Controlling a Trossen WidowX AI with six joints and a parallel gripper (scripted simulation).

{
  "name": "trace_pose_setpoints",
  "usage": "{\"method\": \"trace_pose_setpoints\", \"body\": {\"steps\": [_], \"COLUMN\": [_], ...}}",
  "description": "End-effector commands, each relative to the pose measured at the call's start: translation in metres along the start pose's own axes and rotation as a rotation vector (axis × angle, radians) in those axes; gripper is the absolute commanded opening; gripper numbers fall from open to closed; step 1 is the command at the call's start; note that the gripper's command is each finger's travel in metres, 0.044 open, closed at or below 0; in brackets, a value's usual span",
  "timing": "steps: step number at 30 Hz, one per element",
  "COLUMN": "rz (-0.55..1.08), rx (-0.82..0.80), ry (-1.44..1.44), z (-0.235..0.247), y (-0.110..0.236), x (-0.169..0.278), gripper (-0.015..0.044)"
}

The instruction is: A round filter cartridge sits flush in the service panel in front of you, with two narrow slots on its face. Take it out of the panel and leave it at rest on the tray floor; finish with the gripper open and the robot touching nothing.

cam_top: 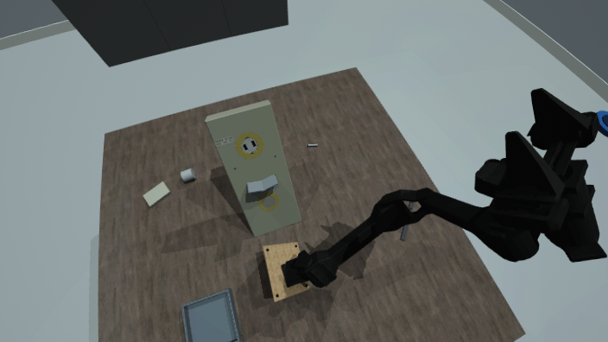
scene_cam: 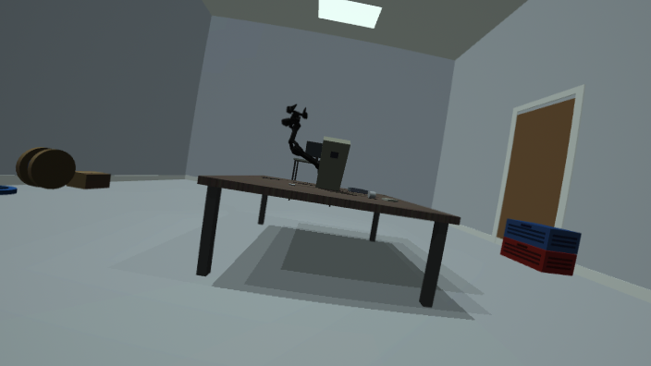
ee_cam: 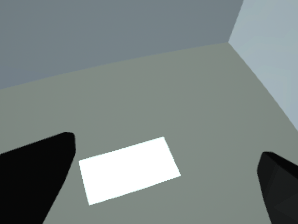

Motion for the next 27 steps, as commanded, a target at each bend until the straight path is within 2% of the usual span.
{"method": "trace_pose_setpoints", "body": {"steps": [1, 6, 10, 12, 19, 27], "rz": [0.000, -0.003, -0.059, -0.065, -0.228, -0.400], "rx": [-0.003, -0.082, -0.137, -0.180, -0.110, 0.142], "ry": [0.007, 0.242, 0.580, 0.659, 1.226, 1.801], "z": [0.000, -0.018, -0.053, -0.062, -0.132, -0.197], "y": [0.000, -0.008, -0.029, -0.039, -0.100, -0.170], "x": [0.000, 0.017, 0.031, 0.038, 0.024, -0.042], "gripper": [0.0374, 0.0243, 0.0138, 0.0097, 0.0097, 0.0097]}}
Point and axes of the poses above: the point midway between the two fingers, 35 mm back from their tips, its own y axis back along the fingers, its own z axis across the jaws, x = y × z, the point moved 3 cm from there along y, back along the fingers, and after that the axes turned 11 degrees about y, right-handed, at the moved point
